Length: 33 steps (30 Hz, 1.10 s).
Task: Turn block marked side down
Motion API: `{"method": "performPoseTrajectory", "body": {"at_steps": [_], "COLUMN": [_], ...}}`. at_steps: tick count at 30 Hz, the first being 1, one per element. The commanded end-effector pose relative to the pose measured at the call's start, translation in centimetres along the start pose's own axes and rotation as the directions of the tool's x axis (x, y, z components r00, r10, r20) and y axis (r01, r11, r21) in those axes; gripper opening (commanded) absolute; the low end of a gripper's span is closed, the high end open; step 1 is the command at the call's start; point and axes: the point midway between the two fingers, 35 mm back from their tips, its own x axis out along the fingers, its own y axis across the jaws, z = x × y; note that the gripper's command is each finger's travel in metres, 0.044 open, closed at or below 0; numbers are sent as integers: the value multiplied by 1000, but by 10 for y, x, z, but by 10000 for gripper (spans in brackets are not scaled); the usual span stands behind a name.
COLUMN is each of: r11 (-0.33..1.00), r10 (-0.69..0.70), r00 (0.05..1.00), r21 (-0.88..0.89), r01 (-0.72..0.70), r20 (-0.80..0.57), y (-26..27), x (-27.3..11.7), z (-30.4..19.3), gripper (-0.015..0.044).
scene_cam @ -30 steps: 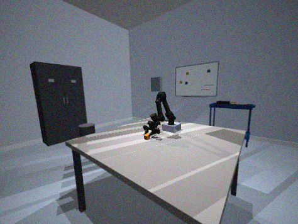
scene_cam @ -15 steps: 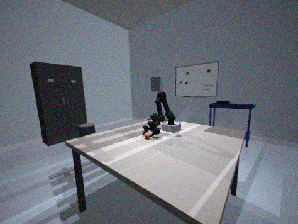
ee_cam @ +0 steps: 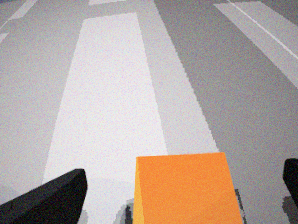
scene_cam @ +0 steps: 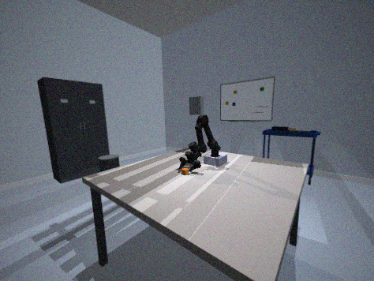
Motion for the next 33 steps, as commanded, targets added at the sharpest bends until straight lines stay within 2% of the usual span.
{"method": "performPoseTrajectory", "body": {"at_steps": [1,9,17,25,33], "r11": [1000,1000,1000,1000,1000], "r10": [3,3,-1,4,4], "r00": [1000,1000,969,870,858], "r21": [4,5,11,5,3], "r01": [-3,-3,4,-2,-3], "r20": [1,-5,-246,-494,-513], "y": [0,0,-6,-1,0], "x": [0,1,8,-43,-50], "z": [0,0,18,51,53], "gripper": [440,440,440,440,440]}}
